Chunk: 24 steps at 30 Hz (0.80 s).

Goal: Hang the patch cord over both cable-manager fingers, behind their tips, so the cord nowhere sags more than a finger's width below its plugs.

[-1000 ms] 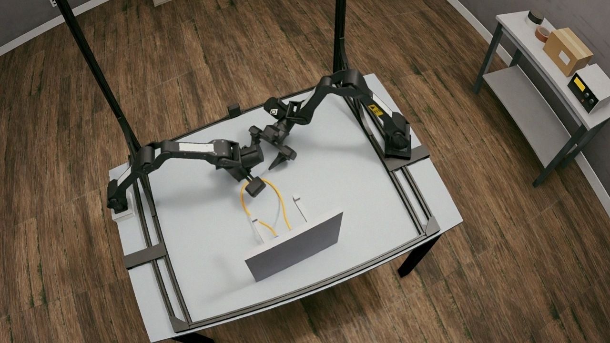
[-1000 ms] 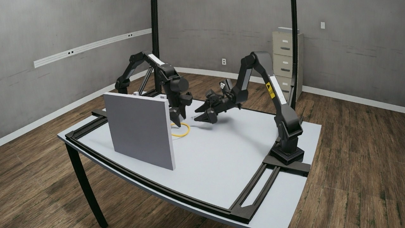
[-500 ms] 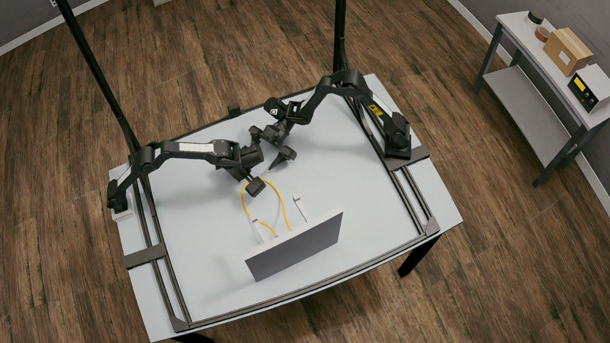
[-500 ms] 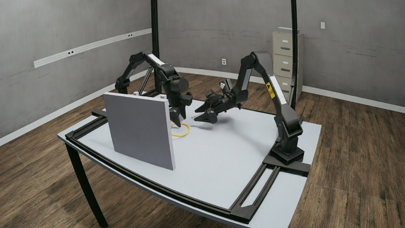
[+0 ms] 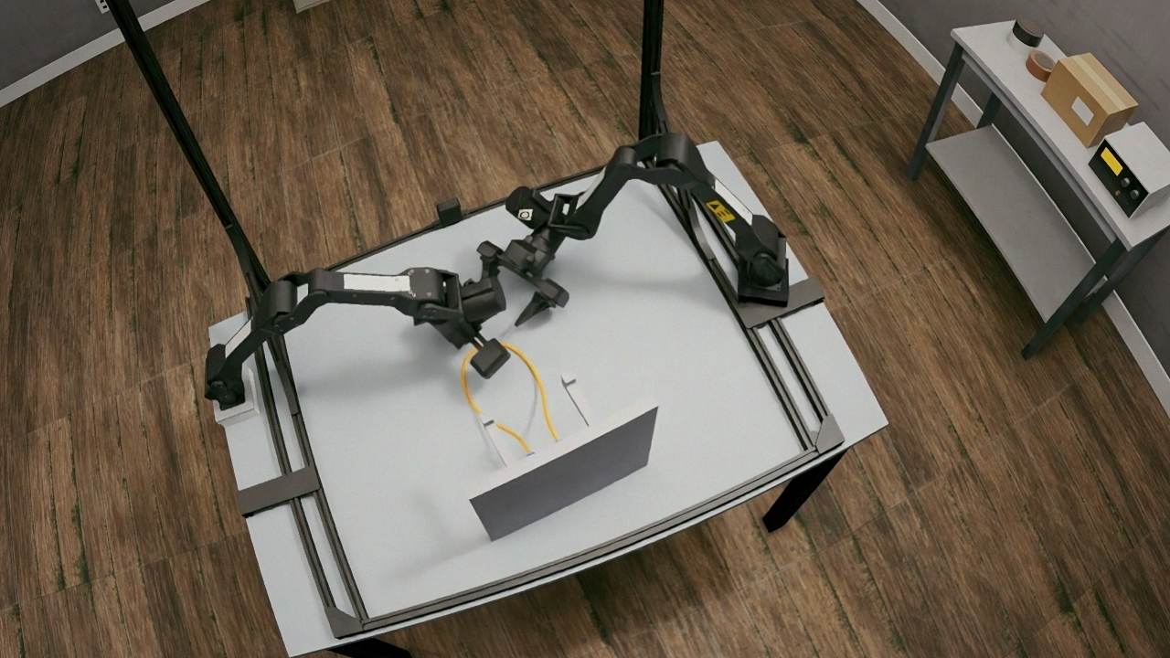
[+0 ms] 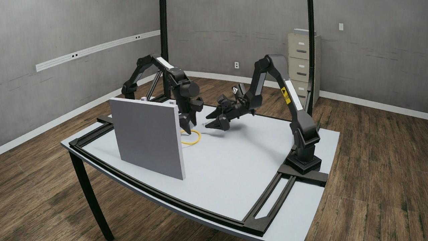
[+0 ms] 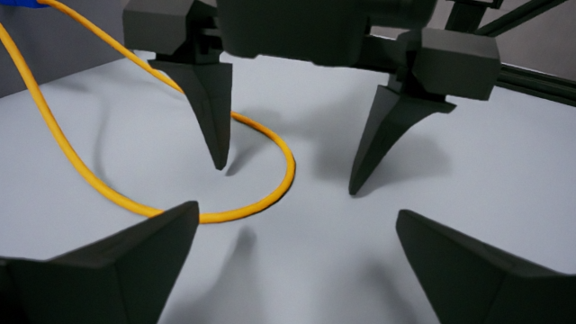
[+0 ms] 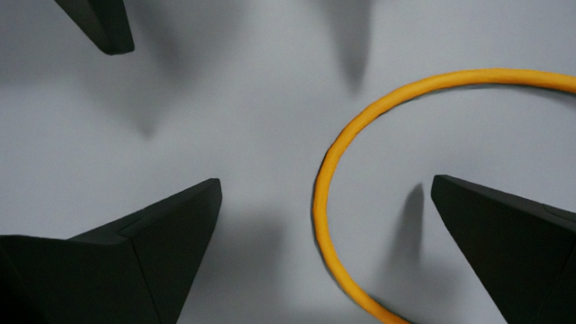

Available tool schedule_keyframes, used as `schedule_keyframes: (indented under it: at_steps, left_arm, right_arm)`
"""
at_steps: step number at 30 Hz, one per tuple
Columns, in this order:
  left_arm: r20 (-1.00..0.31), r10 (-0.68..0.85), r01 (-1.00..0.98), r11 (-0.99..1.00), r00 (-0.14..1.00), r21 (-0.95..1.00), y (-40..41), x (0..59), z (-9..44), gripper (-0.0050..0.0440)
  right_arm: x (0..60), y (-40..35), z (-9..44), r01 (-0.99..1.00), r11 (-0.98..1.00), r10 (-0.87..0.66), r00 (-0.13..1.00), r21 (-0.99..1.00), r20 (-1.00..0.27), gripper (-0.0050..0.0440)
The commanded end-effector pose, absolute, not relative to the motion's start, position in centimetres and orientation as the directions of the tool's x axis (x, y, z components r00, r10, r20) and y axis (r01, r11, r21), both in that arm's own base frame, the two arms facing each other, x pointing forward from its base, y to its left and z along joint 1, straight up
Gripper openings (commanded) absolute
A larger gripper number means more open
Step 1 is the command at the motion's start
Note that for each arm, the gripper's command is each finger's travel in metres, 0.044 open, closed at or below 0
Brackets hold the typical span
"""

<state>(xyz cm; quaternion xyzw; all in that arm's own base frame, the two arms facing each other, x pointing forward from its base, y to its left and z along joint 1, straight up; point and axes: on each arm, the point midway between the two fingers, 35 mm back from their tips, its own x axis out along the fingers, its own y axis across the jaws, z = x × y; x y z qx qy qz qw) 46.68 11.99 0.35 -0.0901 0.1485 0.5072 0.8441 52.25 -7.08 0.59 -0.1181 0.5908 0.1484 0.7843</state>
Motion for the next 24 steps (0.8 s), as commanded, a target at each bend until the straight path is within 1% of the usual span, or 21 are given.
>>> schedule_keyframes:
  at_steps: [1,17,18,24]
  left_arm:
    - [-0.329,0.83,-0.883,0.468,0.45,-0.026,11.97,47.08,1.52,0.044]
    - [-0.329,0.83,-0.883,0.468,0.45,-0.026,11.97,47.08,1.52,0.044]
    - [-0.329,0.829,-0.883,0.469,0.451,-0.028,11.99,47.11,1.54,0.044]
    - [-0.329,0.83,-0.883,0.469,0.451,-0.027,11.98,47.1,1.53,0.044]
  right_arm:
    - [52.52,-7.08,1.41,-0.37,0.929,0.09,0.276,-0.019,-0.957,0.044]
    - [52.52,-7.08,1.41,-0.37,0.929,0.09,0.276,-0.019,-0.957,0.044]
    - [52.74,-7.16,2.26,-0.372,0.928,0.087,0.293,-0.029,-0.952,0.044]
    - [52.59,-7.12,1.54,-0.371,0.928,0.089,0.281,-0.023,-0.956,0.044]
